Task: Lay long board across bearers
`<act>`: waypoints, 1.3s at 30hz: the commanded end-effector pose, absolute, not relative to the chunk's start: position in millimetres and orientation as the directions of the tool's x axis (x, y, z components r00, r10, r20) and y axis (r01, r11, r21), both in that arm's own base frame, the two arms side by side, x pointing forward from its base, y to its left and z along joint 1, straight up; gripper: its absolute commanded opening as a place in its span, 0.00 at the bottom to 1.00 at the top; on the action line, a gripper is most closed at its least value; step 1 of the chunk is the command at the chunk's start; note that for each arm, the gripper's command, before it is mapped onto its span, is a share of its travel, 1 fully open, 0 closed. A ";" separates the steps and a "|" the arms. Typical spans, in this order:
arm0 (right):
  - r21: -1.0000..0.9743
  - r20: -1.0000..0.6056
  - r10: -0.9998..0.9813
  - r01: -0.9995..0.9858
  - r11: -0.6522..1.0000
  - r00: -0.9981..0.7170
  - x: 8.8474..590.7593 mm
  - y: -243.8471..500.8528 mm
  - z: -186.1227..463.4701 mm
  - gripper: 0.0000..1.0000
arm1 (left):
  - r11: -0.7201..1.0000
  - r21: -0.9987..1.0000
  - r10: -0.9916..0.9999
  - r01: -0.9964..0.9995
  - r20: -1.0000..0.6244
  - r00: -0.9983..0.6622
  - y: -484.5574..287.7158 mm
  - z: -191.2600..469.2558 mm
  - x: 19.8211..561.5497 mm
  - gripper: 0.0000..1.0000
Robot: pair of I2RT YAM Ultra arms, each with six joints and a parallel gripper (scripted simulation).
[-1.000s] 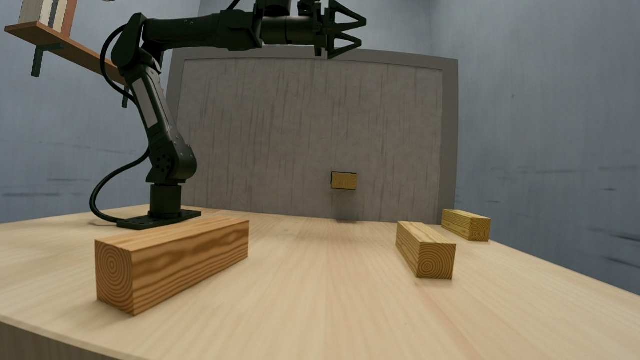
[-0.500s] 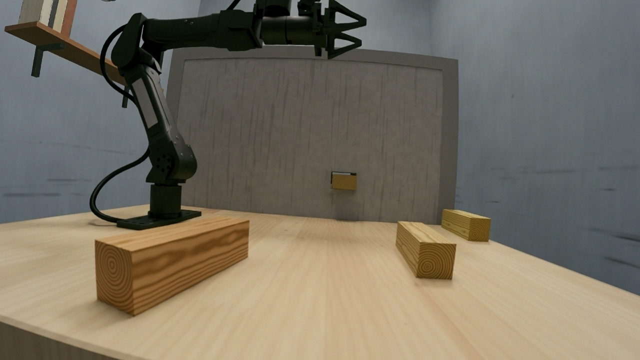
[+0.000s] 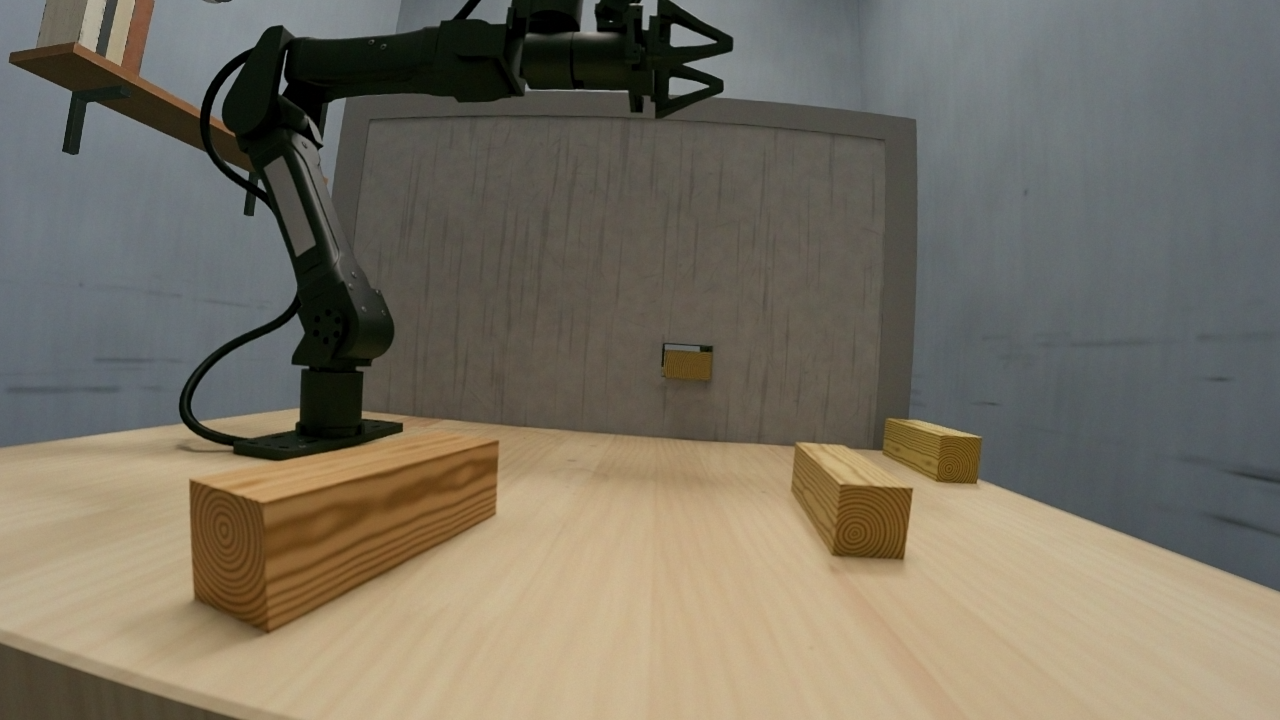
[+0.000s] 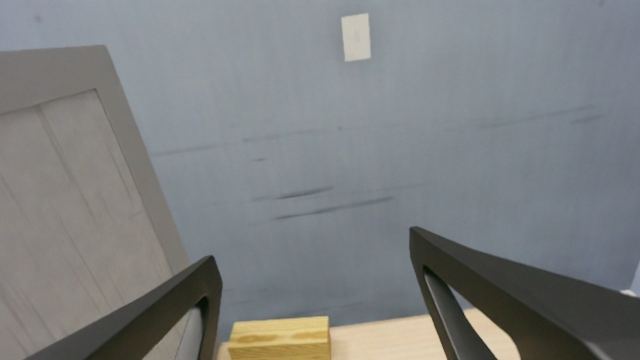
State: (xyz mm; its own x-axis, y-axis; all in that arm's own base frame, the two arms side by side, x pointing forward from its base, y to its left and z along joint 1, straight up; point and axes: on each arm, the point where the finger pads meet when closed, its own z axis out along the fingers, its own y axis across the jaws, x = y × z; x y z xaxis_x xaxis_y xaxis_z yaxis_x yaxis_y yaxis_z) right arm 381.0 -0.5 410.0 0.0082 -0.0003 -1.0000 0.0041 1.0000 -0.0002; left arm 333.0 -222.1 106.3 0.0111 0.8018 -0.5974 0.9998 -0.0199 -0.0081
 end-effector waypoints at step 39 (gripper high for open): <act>-0.008 -1.000 -0.008 0.011 1.000 0.003 384.2 -1.9 408.1 0.78 | -0.032 0.062 0.750 0.998 -0.659 0.065 -172.3 147.2 338.5 0.00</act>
State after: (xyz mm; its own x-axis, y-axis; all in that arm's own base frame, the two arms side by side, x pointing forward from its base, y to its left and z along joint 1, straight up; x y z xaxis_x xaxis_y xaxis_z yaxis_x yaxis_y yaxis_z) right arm 381.0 -0.5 410.0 0.0082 -0.0003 -1.0000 0.0041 1.0000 -0.0002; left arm 334.1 -165.0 110.6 0.0119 0.8023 -0.5968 0.9998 -0.0194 -0.0062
